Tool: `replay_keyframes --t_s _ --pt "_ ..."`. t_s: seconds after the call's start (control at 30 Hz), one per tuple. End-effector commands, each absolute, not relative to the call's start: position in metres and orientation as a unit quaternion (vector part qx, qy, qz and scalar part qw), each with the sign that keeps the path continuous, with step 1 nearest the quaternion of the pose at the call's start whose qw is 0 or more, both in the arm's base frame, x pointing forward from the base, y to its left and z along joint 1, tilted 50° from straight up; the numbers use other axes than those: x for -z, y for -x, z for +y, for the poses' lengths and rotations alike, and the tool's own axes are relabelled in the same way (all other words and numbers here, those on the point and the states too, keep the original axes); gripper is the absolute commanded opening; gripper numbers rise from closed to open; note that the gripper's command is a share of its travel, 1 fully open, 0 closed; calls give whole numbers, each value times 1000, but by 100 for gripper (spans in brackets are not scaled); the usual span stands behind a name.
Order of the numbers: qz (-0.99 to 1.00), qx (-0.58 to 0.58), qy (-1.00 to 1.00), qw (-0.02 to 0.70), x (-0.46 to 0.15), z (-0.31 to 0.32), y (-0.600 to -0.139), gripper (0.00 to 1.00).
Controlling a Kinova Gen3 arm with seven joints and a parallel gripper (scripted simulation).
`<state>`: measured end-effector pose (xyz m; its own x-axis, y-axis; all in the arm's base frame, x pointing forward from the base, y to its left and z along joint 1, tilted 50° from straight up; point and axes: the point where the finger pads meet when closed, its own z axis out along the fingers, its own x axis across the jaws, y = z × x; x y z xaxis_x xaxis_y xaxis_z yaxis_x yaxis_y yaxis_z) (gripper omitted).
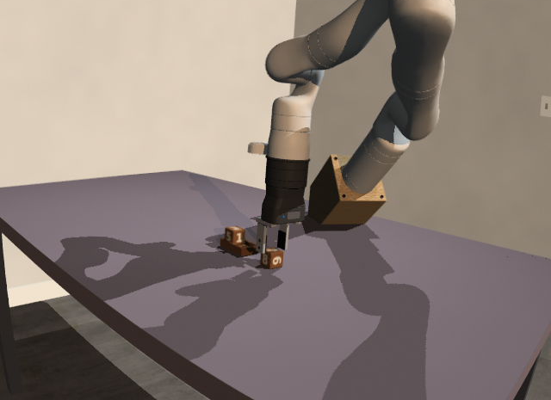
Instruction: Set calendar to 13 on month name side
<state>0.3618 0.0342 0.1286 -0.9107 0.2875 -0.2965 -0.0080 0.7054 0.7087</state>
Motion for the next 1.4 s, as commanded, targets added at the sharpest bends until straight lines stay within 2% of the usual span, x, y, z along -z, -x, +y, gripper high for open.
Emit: replay_keyframes --t_s 0.0,1.37 --pt "903 -377 -77 193 -125 38 -362 90" --pt "903 -377 -77 193 -114 49 -369 90"
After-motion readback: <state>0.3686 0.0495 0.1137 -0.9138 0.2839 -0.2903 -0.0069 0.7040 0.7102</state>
